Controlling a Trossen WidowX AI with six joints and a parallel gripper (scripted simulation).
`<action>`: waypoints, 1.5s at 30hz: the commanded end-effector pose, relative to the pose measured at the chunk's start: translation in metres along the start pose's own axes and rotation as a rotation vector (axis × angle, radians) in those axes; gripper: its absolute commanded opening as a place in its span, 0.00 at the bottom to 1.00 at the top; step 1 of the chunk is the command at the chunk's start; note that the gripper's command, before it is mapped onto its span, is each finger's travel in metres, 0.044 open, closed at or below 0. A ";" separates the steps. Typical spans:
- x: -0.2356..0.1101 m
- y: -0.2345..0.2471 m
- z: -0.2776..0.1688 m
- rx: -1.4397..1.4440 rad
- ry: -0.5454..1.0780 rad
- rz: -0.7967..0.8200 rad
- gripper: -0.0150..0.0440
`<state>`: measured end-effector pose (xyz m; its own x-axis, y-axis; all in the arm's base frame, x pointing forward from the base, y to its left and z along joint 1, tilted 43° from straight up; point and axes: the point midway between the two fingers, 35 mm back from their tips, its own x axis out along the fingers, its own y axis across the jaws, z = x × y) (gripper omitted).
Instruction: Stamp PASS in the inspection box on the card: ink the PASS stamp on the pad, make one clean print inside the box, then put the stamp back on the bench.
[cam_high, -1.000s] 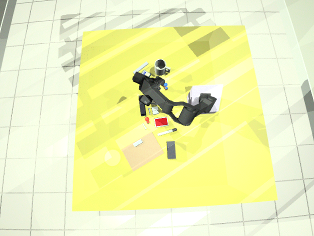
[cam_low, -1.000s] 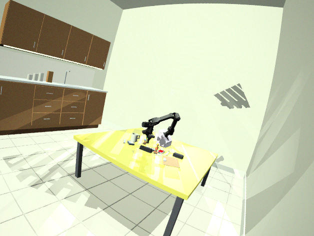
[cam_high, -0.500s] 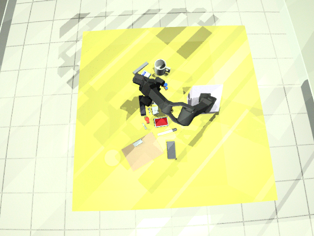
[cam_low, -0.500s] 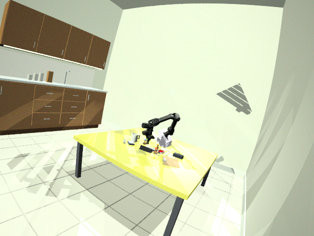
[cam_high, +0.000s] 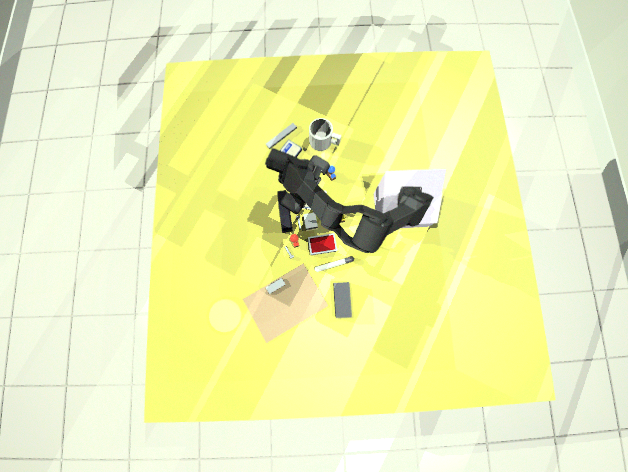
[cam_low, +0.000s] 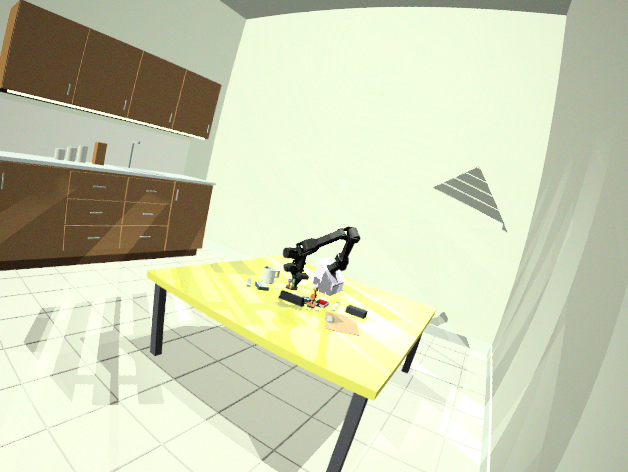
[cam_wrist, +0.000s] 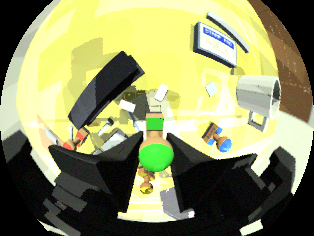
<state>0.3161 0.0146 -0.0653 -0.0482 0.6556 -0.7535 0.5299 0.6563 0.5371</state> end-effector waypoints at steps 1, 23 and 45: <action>0.004 0.000 0.000 0.003 0.001 0.004 0.25; 0.018 0.001 -0.001 0.002 0.001 0.004 0.25; 0.032 0.001 -0.003 0.001 0.001 0.006 0.25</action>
<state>0.3130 0.0354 -0.0866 -0.0472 0.6568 -0.7526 0.5281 0.6559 0.5393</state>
